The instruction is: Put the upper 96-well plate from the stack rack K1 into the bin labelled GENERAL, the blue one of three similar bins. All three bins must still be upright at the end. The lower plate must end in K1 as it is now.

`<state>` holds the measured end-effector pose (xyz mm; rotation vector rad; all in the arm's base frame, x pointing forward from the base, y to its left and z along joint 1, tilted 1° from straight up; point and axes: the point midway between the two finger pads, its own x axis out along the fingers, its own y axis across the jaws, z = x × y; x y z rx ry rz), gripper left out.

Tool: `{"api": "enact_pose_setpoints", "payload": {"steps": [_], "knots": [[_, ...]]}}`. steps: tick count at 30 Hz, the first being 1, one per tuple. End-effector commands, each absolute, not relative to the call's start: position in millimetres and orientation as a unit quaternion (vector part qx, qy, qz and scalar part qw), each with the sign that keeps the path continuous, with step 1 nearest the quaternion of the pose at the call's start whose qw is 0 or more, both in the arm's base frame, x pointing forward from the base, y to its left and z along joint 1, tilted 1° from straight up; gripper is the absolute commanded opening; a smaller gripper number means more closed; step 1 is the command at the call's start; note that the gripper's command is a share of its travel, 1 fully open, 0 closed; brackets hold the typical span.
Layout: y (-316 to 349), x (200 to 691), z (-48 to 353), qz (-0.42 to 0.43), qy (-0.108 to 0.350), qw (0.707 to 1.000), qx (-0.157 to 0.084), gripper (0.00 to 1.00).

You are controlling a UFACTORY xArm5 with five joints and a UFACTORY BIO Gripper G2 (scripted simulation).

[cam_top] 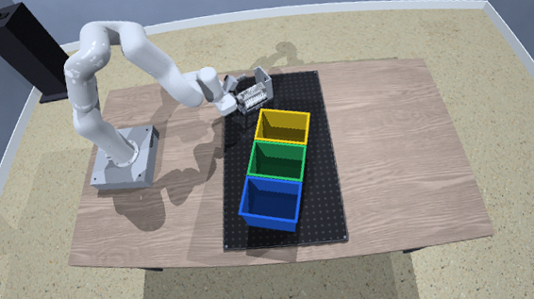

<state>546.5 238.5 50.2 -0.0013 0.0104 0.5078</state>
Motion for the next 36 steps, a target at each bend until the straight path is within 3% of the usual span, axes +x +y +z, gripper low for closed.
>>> {"api": "enact_pose_setpoints", "payload": {"steps": [1, 36], "knots": [[238.7, 547.1, 43.1, 0.251, 0.004, 0.968, -0.002, 0.37], [238.5, 546.9, 7.8, 0.251, 0.004, 0.968, -0.002, 0.37]]}}
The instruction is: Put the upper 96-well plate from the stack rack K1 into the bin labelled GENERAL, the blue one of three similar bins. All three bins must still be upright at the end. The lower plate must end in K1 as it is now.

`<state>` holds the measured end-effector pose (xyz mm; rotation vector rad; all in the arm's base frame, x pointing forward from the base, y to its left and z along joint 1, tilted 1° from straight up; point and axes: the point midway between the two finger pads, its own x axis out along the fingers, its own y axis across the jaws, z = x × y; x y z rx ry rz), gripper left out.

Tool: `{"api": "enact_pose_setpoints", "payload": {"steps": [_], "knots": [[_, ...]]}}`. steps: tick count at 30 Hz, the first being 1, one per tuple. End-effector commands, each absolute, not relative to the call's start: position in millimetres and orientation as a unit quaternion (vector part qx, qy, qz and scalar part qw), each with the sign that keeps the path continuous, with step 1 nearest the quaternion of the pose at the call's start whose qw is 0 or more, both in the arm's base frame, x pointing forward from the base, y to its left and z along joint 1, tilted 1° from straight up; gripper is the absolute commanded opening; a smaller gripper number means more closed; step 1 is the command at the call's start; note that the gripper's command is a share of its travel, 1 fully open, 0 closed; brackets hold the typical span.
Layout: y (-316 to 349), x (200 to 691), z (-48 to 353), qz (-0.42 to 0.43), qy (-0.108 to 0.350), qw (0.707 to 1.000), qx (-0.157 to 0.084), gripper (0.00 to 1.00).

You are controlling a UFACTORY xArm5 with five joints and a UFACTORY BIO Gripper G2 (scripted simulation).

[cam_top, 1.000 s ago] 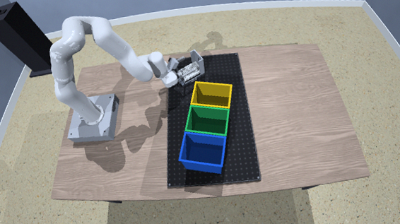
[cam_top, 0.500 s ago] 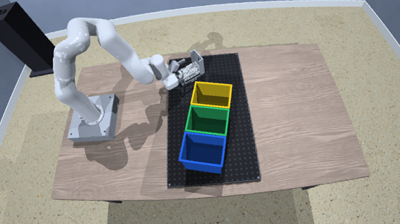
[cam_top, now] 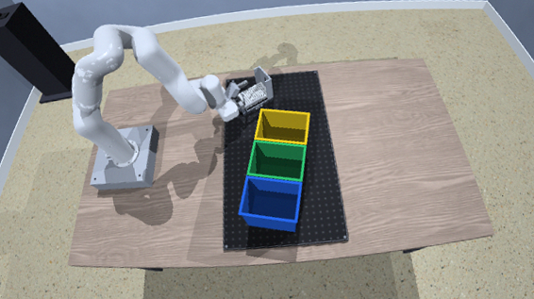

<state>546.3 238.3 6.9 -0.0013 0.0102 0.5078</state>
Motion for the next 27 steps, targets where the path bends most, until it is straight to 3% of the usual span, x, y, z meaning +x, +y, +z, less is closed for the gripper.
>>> {"api": "enact_pose_setpoints", "payload": {"steps": [1, 27], "knots": [[238.5, 546.9, 7.8, 0.251, 0.004, 0.968, -0.002, 0.37], [238.4, 546.7, -6.2, 0.251, 0.004, 0.968, -0.002, 0.37]]}}
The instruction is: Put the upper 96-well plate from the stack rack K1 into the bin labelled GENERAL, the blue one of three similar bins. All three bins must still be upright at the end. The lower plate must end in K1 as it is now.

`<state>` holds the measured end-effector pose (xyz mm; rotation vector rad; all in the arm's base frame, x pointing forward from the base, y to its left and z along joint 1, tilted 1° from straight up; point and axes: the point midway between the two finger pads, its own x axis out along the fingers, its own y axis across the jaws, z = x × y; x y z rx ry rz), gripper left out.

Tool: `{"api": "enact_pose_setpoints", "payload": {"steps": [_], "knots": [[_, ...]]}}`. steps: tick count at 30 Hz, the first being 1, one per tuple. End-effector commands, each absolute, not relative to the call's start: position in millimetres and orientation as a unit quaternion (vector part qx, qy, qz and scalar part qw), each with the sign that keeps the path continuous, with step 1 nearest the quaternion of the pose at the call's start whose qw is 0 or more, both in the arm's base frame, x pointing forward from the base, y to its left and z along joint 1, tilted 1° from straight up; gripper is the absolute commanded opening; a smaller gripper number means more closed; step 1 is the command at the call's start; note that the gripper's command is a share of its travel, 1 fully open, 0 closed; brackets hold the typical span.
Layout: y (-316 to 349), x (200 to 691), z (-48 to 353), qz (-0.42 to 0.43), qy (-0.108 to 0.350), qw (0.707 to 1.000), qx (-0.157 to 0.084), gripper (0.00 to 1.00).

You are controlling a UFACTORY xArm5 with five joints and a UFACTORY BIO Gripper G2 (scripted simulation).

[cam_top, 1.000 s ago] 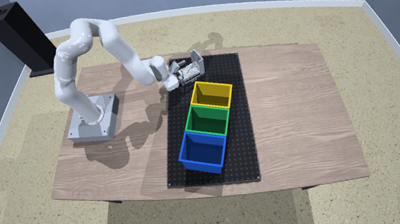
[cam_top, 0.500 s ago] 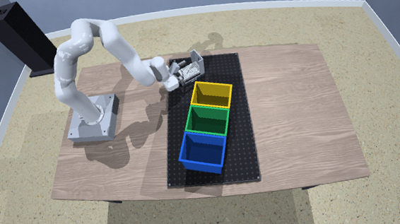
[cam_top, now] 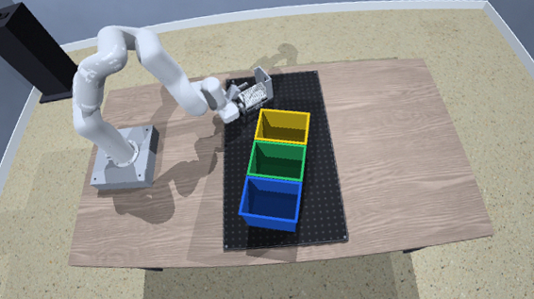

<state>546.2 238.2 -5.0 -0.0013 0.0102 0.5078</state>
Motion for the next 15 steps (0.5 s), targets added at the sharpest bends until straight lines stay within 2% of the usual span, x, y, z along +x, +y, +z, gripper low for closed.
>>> {"api": "enact_pose_setpoints", "payload": {"steps": [1, 15], "knots": [[238.4, 546.7, -6.9, 0.251, 0.004, 0.968, -0.002, 0.37], [238.4, 546.7, -12.2, 0.251, 0.004, 0.968, -0.002, 0.37]]}}
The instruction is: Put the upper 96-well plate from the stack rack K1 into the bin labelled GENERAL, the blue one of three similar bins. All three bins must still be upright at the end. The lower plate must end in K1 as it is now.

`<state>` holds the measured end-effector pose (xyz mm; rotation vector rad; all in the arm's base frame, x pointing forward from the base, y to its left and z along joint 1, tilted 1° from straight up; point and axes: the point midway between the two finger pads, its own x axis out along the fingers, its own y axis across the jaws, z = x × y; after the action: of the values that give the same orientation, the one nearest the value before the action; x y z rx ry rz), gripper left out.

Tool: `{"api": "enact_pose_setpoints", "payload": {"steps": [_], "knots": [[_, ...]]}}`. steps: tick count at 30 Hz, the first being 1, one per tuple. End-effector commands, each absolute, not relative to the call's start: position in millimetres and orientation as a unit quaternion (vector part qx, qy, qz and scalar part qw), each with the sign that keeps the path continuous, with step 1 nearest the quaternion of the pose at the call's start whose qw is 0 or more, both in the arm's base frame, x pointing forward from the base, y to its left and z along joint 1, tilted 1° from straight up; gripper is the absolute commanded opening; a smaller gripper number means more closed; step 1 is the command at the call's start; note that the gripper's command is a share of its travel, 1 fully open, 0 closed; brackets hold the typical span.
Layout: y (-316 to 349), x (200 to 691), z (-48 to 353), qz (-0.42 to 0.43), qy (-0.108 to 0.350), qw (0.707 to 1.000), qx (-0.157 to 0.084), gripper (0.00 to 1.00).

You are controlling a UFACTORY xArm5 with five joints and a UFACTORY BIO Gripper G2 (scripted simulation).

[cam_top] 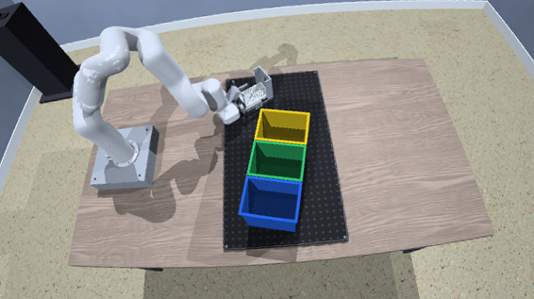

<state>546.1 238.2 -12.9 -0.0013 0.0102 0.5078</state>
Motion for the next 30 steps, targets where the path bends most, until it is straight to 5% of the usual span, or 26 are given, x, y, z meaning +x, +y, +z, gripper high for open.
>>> {"api": "enact_pose_setpoints", "payload": {"steps": [1, 12, 13, 30], "knots": [[238.4, 546.7, -12.2, 0.251, 0.004, 0.968, -0.002, 0.37], [238.4, 546.7, -12.2, 0.251, 0.004, 0.968, -0.002, 0.37], [238.4, 546.7, -12.2, 0.251, 0.004, 0.968, -0.002, 0.0], [238.4, 546.7, -12.2, 0.251, 0.004, 0.968, -0.002, 0.0]]}}
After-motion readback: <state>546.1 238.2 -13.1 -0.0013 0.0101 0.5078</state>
